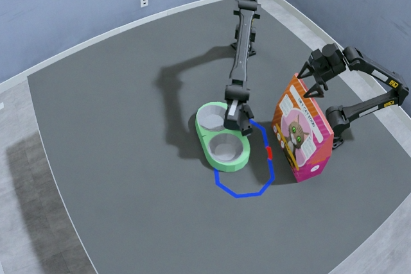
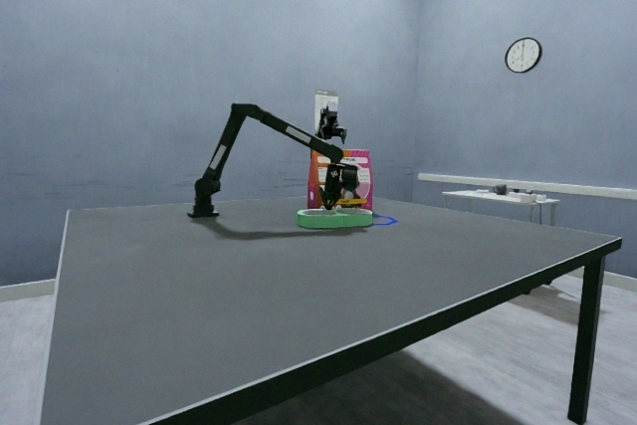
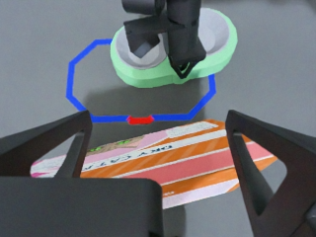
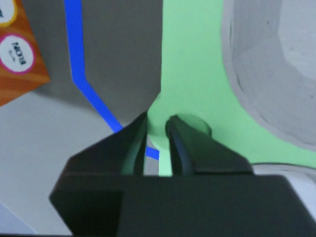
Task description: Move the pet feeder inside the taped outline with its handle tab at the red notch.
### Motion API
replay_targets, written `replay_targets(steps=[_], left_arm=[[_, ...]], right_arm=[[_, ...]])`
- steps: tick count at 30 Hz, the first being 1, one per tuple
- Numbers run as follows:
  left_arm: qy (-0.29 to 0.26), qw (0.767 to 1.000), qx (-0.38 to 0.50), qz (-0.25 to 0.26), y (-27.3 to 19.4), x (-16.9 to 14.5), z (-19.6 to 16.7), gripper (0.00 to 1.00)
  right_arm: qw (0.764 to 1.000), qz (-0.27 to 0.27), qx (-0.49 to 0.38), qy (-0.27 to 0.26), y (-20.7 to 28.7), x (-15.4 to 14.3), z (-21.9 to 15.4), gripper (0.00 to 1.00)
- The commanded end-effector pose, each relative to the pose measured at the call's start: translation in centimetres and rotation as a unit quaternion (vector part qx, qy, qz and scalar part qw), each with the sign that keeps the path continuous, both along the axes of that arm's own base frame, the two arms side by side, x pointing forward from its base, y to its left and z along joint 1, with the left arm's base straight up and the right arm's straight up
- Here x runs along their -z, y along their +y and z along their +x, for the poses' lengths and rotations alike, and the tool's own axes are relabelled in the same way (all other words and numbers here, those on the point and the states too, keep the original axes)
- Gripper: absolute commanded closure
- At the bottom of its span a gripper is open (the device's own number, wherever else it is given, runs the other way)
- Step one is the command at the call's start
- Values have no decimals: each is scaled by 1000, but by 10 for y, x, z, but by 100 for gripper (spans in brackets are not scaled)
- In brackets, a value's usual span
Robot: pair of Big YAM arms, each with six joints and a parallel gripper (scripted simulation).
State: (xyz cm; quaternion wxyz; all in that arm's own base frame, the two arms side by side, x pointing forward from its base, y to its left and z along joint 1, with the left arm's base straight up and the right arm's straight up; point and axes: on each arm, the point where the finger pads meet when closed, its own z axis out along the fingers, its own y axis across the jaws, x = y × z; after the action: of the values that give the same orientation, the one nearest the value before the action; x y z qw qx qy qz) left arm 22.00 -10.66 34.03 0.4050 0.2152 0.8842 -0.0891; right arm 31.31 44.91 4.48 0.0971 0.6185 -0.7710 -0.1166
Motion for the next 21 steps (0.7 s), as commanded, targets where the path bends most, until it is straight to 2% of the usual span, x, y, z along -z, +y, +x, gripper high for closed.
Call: replay_targets(steps=[1,7,21], left_arm=[[-20,1000,-4,-18,-5,-20,5,0],[-20,1000,-4,-18,-5,-20,5,0],[-16,1000,-8,-17,-3,-19,4,0]], right_arm=[[1000,16,5,-13,13,-11,11,90],[1000,16,5,-13,13,-11,11,90],[999,12,47,-10,56,-7,2,90]])
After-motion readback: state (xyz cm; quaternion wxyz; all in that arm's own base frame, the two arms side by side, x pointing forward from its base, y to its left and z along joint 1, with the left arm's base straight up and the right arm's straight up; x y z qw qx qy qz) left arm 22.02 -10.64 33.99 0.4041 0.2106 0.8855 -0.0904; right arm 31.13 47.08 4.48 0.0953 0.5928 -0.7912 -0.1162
